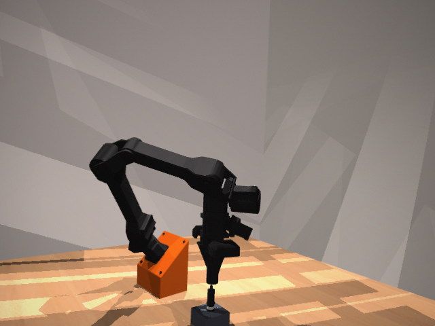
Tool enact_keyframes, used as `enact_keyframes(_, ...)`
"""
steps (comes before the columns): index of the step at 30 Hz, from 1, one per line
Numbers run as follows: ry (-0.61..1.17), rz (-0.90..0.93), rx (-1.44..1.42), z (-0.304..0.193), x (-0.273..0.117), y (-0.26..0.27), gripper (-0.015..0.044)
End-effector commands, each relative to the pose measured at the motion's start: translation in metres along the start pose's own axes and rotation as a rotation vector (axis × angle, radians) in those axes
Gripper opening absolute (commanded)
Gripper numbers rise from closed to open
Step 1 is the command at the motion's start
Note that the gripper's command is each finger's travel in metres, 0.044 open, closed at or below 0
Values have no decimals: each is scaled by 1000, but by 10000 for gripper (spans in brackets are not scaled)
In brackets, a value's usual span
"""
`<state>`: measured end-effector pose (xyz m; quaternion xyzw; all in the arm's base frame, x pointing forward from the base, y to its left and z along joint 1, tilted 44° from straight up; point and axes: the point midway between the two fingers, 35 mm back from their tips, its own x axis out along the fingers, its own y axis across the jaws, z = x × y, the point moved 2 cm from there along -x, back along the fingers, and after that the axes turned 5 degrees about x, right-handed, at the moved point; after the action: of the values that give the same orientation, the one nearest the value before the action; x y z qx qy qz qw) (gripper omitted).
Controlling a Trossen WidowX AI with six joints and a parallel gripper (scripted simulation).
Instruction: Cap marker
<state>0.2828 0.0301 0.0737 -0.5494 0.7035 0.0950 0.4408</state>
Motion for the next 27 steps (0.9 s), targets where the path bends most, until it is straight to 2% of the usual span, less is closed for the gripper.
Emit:
enact_keyframes(1, 3, -1, -7, 0, 8, 1, 0)
enact_keyframes(27, 5, -2, -6, -1, 50, 1, 0)
